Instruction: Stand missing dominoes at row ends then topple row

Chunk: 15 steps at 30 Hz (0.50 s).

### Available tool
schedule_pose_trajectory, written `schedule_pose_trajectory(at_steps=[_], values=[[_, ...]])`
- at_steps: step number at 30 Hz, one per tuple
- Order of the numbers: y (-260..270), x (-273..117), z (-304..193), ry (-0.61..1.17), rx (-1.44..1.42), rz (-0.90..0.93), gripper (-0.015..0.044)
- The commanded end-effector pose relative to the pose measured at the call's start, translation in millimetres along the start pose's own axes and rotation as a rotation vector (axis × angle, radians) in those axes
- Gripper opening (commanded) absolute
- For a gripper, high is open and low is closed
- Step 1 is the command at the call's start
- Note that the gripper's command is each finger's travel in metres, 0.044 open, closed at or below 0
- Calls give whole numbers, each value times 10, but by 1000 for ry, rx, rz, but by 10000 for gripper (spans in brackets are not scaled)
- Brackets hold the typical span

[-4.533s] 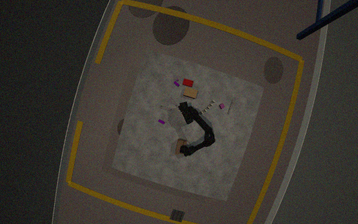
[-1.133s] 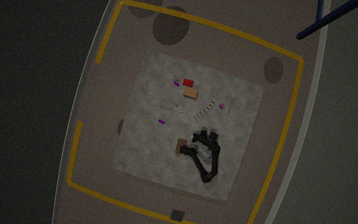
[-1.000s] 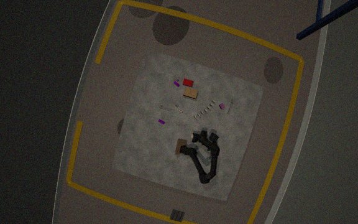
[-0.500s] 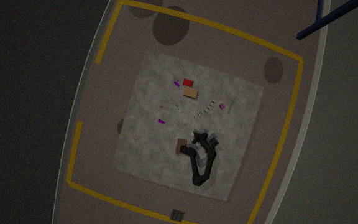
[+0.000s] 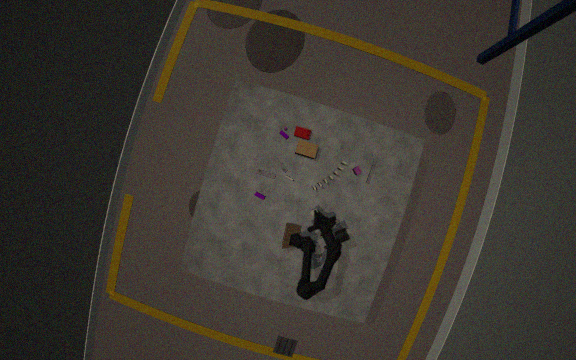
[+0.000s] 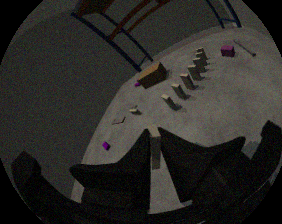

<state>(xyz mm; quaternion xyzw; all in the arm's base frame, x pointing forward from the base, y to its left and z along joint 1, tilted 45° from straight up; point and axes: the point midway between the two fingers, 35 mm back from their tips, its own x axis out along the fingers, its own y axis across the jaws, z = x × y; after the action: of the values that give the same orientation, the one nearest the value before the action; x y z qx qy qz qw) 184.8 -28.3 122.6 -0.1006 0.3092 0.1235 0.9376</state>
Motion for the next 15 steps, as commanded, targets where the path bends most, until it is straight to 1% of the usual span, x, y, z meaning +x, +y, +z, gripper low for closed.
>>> schedule_pose_trajectory(at_steps=[1, 15], values=[[-21, -22, 33, -75, -68, -26, 29], [-73, -117, 101, -298, -365, -160, 29]])
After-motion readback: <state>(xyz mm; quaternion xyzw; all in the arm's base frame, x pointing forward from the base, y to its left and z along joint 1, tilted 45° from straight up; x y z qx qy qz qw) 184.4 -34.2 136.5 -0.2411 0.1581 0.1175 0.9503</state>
